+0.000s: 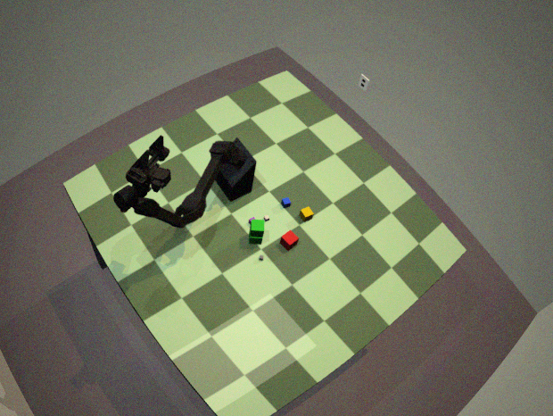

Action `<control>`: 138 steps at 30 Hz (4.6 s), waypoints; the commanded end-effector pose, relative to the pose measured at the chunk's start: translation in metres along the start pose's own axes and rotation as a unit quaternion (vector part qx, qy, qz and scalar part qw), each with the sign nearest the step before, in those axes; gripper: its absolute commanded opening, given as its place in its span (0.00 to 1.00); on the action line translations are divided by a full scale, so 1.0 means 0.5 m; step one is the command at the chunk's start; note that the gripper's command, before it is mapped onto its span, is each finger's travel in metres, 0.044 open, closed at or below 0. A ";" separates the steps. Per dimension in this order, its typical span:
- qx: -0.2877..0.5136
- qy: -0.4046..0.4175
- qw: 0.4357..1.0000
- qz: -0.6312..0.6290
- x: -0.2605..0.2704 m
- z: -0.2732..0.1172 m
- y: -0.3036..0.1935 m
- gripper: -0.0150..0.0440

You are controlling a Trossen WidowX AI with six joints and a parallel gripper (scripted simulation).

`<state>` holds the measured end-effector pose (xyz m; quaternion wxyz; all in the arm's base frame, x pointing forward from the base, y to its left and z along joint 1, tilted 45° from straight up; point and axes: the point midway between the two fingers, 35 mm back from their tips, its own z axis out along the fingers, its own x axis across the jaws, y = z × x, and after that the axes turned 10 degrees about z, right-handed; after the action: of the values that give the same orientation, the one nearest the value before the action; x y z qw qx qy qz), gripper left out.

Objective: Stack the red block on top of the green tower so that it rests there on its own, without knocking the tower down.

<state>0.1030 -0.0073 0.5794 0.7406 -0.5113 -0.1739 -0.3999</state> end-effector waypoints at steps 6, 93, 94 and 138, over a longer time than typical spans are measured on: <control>-0.065 -0.021 0.992 -0.104 -0.069 0.069 -0.020 1.00; -0.375 -0.909 0.169 -0.073 -0.497 -0.524 1.108 1.00; -0.375 -0.909 0.169 -0.073 -0.502 -0.541 1.112 1.00; -0.375 -0.909 0.167 -0.072 -0.538 -0.693 1.144 1.00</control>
<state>0.3291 -0.1116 -0.0940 -0.2567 -0.7158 -0.5887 0.2742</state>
